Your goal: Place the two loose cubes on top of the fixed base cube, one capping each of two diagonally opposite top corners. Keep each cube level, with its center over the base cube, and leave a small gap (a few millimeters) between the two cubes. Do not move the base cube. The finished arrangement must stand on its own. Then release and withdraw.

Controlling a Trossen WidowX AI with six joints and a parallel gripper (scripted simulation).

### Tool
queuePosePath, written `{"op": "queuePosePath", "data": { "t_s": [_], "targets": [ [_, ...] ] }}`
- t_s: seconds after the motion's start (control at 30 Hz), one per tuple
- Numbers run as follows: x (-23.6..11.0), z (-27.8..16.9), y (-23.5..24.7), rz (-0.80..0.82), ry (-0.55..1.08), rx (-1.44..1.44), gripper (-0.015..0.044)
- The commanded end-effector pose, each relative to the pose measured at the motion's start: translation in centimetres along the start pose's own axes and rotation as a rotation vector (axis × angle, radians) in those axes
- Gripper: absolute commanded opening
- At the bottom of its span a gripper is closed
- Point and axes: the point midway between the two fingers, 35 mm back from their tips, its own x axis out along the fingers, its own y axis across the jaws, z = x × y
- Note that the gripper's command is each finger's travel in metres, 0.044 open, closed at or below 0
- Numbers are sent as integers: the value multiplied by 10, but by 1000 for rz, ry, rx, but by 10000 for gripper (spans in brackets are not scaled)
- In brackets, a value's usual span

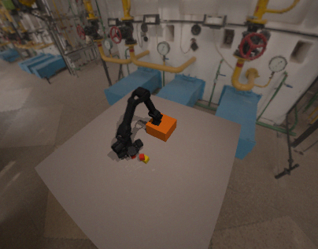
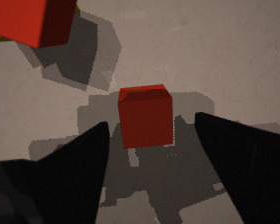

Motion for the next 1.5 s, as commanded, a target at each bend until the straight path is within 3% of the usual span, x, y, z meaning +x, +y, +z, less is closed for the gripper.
{"op": "queuePosePath", "data": {
  "t_s": [0.0, 0.27, 0.47, 0.67, 1.47],
  "targets": [
    [9, -1, 2, 7, 5, 0, 265],
    [19, -1, 3, 7, 5, 0, 265],
    [19, -1, 3, 7, 5, 0, 107],
    [15, -1, 2, 7, 5, 0, 105],
    [-60, 1, -2, 6, 5, 0, 105]
  ]
}}
